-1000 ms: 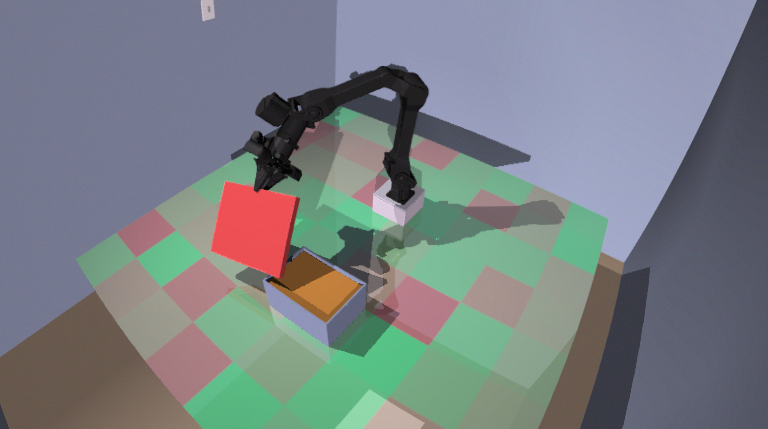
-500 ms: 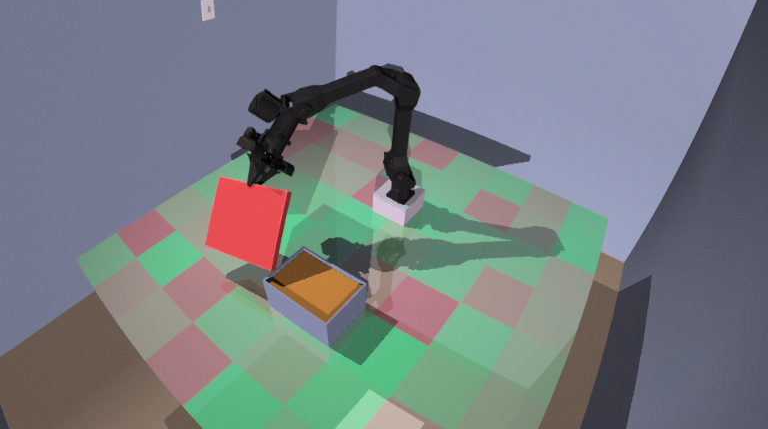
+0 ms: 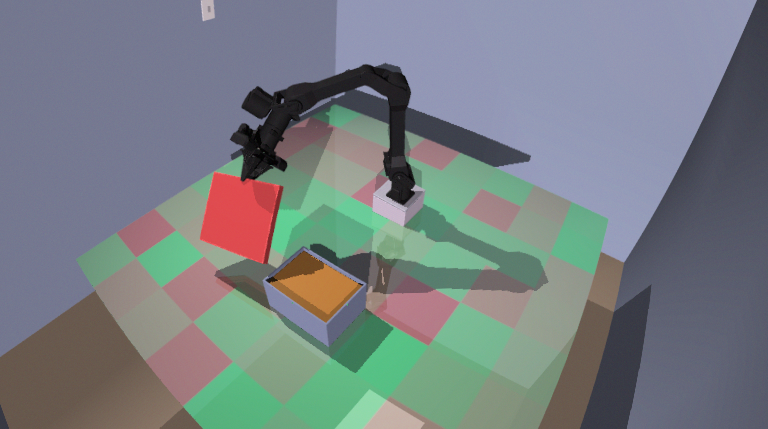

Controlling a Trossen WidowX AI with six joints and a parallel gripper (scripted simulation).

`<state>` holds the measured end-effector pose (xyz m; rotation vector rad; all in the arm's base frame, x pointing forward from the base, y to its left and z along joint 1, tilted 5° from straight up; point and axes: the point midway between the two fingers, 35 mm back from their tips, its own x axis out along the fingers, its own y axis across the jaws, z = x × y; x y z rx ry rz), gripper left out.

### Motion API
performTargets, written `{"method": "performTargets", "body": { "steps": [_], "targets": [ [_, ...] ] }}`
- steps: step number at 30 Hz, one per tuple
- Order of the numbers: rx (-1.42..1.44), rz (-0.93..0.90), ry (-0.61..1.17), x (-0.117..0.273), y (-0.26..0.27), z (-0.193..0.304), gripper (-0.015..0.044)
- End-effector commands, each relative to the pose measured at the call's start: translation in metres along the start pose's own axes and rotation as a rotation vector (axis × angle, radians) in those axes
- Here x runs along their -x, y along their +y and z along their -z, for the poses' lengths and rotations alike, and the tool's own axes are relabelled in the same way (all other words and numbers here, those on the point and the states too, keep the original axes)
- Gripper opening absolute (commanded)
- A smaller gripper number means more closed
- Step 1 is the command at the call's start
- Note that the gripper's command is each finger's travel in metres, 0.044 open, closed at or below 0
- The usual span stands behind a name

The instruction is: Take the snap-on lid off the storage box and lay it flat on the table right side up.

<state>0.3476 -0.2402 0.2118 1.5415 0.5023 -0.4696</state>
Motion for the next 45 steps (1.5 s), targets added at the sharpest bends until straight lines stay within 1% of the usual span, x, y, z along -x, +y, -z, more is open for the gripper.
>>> {"method": "performTargets", "body": {
  "steps": [1,45],
  "targets": [
    [0.009,-0.011,0.000,0.003,0.003,-0.009,0.0000],
    [0.014,-0.010,-0.004,0.010,-0.001,-0.092,0.0000]
  ]
}}
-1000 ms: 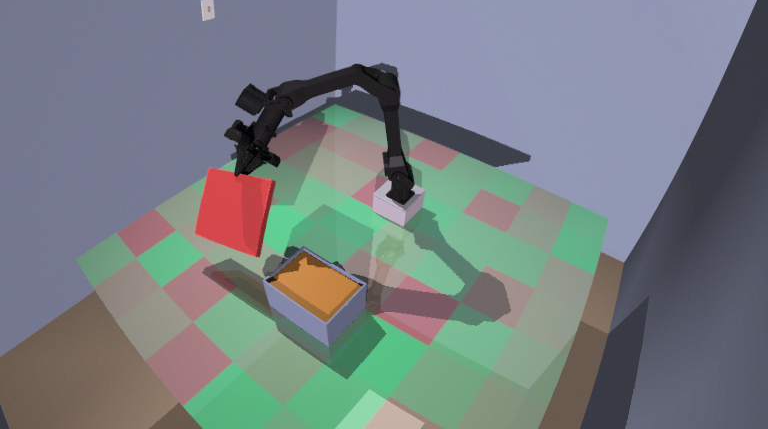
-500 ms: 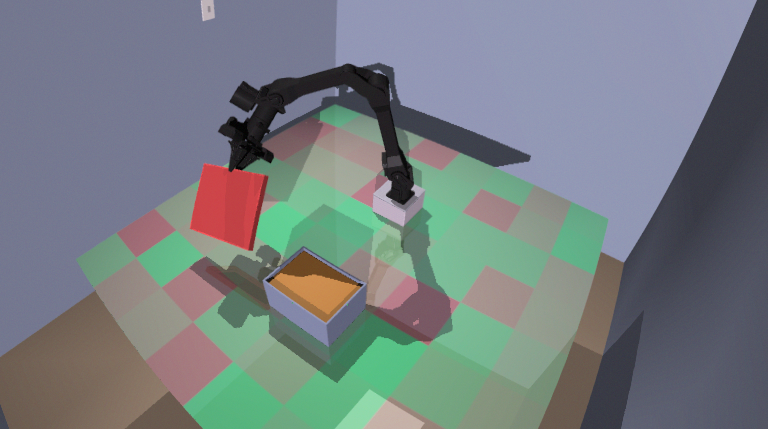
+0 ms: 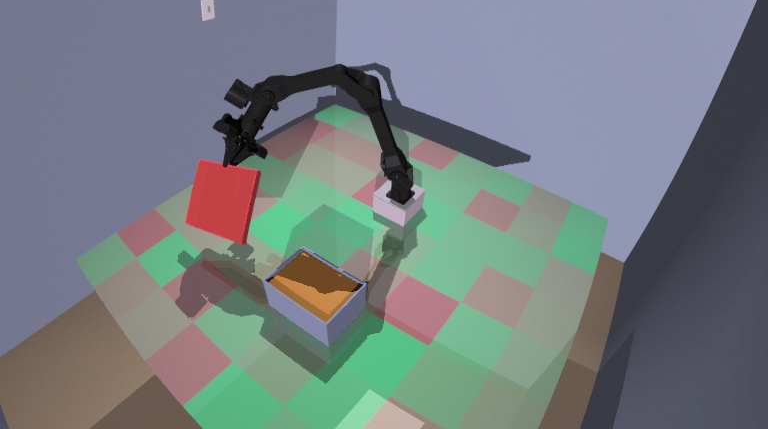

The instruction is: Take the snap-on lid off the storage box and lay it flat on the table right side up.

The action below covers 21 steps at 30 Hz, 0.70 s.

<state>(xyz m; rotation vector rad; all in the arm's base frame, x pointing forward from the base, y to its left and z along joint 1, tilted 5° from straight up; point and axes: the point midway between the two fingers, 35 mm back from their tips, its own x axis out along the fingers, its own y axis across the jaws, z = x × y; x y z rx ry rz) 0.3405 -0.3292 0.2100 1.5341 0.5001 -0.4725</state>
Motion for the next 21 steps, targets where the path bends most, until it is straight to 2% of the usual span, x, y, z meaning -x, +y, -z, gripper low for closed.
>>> {"method": "performTargets", "body": {
  "steps": [1,21],
  "targets": [
    [0.008,-0.011,0.001,0.002,0.003,-0.003,0.0000],
    [0.008,-0.011,0.002,-0.011,-0.013,0.002,0.0000]
  ]
}}
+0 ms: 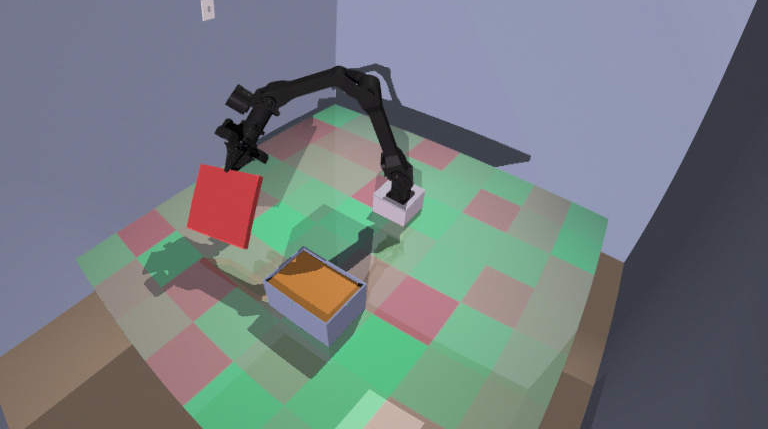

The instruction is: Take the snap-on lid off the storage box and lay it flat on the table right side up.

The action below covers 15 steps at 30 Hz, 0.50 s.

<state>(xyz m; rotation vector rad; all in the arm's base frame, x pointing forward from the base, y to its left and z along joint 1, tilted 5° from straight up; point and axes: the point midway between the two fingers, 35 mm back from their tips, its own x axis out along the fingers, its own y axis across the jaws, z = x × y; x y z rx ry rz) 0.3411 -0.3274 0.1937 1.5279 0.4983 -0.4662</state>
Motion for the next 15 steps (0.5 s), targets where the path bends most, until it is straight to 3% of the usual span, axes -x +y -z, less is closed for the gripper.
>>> {"method": "performTargets", "body": {
  "steps": [1,15],
  "targets": [
    [0.001,-0.007,0.001,-0.0019,-0.0009,0.0003,0.0000],
    [0.001,-0.007,0.001,-0.0091,-0.0095,0.0003,0.0000]
  ]
}}
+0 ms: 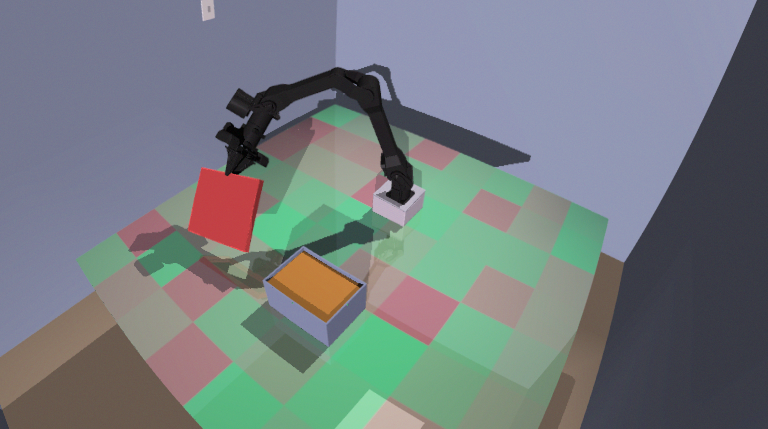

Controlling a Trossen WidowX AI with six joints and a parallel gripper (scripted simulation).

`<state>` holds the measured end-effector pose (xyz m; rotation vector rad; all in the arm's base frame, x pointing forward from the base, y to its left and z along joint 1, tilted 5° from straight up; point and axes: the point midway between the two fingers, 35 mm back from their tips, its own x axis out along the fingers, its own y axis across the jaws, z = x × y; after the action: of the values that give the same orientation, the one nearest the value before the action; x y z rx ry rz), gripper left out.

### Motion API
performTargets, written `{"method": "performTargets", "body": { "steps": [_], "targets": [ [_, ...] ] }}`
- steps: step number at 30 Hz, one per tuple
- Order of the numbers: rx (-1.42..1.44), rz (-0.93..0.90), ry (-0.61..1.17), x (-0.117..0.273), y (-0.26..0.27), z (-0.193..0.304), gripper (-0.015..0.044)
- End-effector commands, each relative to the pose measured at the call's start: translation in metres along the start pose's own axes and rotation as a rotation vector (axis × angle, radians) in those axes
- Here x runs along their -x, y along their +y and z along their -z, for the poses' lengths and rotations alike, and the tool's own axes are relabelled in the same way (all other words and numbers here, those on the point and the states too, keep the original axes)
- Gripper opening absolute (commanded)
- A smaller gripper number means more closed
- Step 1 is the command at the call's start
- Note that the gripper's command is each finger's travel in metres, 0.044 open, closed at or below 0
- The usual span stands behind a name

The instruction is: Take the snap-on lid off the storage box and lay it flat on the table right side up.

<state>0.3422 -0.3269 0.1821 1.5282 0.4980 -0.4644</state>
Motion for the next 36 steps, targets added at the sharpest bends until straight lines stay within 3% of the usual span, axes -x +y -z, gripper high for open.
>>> {"method": "performTargets", "body": {
  "steps": [1,36],
  "targets": [
    [0.000,-0.005,0.000,-0.002,-0.001,0.000,0.0000],
    [0.000,-0.006,0.000,-0.020,-0.023,0.000,0.0000]
  ]
}}
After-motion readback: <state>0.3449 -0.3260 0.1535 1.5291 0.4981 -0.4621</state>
